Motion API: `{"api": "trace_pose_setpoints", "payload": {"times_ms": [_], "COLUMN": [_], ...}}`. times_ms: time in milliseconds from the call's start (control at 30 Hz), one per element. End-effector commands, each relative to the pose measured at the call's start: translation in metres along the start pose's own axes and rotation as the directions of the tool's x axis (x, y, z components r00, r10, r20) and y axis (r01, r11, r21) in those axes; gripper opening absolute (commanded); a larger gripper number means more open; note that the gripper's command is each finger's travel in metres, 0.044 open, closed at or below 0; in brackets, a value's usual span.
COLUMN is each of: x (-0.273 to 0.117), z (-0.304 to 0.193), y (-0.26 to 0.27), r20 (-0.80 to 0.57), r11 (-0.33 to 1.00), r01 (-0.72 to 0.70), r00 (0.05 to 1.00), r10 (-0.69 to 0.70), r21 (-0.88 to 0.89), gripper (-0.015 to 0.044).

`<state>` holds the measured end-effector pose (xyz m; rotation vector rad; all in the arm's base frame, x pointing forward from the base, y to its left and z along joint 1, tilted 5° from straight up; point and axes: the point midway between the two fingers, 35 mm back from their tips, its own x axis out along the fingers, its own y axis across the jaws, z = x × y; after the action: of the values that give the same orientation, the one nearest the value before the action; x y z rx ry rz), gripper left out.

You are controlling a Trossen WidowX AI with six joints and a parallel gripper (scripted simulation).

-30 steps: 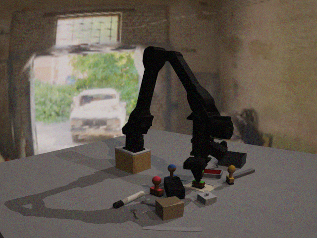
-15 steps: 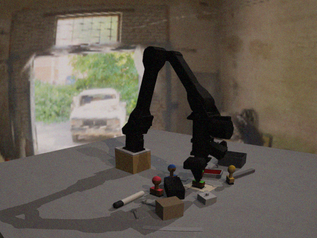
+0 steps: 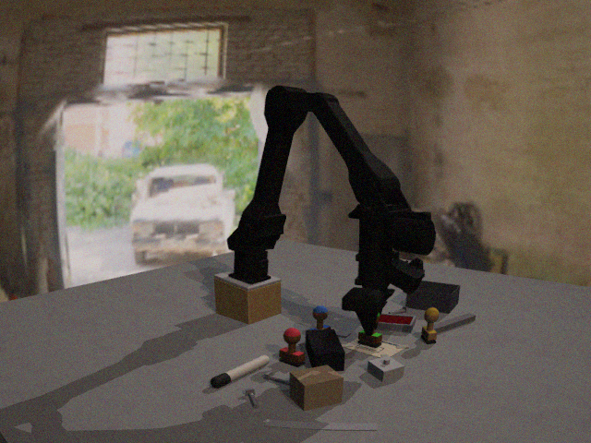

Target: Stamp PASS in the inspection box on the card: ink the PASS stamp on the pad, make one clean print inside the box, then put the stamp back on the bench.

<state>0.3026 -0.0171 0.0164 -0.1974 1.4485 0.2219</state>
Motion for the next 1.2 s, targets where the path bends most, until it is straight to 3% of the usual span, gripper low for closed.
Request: {"api": "trace_pose_setpoints", "payload": {"times_ms": [0,1167], "x": [-0.005,-0.061], "z": [0.002,0.002], "y": [0.000,0.001], "r20": [0.005,0.006], "r11": [1.000,1.000], "r01": [-0.004,-0.003], "r00": [1.000,1.000], "r10": [0.004,0.003], "r21": [-0.006,-0.006], "gripper": [0.0000,0.0000]}}
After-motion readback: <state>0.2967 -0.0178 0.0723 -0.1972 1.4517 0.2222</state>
